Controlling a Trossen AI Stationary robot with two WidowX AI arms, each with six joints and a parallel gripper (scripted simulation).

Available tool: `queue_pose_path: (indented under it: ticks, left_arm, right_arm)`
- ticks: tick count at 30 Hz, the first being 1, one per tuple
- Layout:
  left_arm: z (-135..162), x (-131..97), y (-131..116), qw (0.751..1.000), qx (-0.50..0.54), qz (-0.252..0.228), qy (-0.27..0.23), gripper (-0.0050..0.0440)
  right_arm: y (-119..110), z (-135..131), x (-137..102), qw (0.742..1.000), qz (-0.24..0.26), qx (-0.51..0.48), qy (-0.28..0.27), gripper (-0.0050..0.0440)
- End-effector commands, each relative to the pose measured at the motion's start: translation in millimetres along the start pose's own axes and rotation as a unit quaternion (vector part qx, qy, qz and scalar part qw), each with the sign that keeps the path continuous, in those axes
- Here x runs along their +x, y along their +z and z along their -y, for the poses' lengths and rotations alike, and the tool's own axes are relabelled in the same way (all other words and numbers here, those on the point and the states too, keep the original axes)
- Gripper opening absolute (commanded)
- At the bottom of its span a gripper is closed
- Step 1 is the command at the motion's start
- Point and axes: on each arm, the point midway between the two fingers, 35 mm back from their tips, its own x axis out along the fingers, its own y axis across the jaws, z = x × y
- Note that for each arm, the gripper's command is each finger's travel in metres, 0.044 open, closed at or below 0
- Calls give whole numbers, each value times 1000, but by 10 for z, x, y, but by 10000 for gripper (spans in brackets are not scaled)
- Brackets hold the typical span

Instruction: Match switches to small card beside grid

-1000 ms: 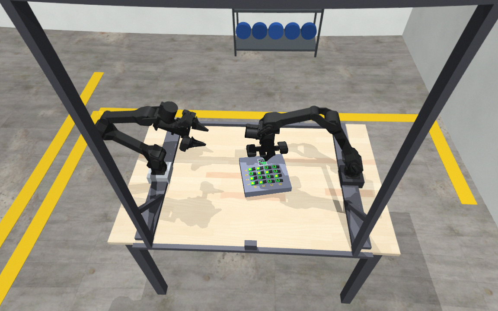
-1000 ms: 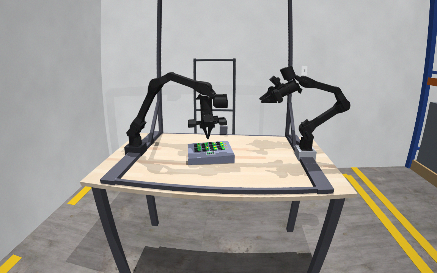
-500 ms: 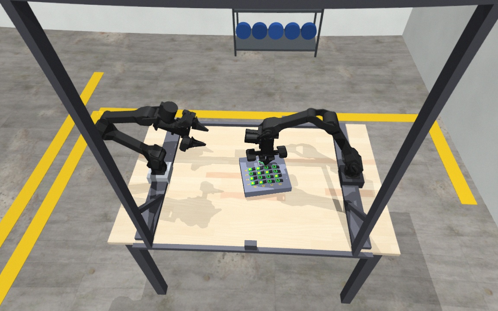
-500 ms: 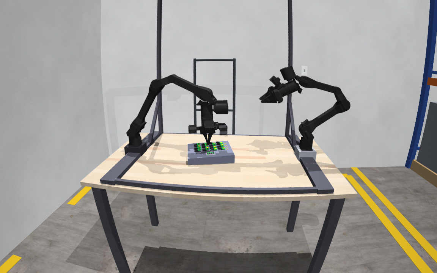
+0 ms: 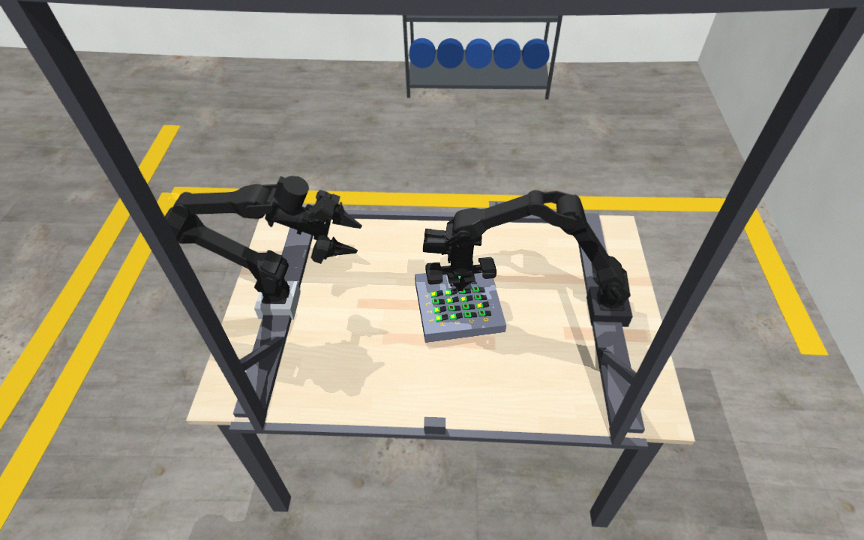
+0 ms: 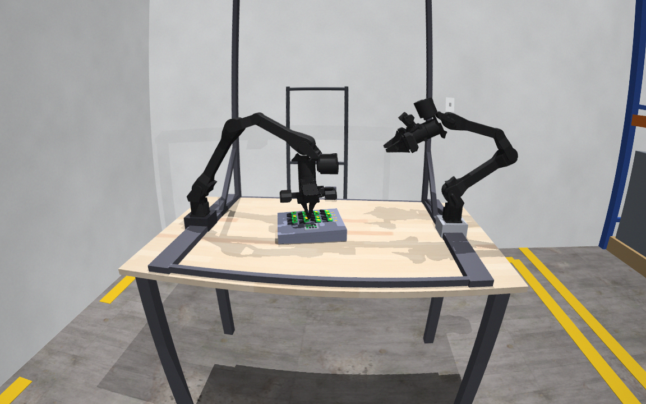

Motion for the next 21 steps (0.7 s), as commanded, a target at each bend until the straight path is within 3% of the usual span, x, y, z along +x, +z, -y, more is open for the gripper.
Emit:
queue_pose_path:
  ticks: [1,21]
  left_arm:
    - [-11,-33,47,1000,-1,8,3,400]
    - [-11,-33,47,1000,-1,8,3,400]
  right_arm:
    - [-4,-28,-76,1000,3,0,17,-50]
    - [4,22,41,1000,3,-1,16,-50]
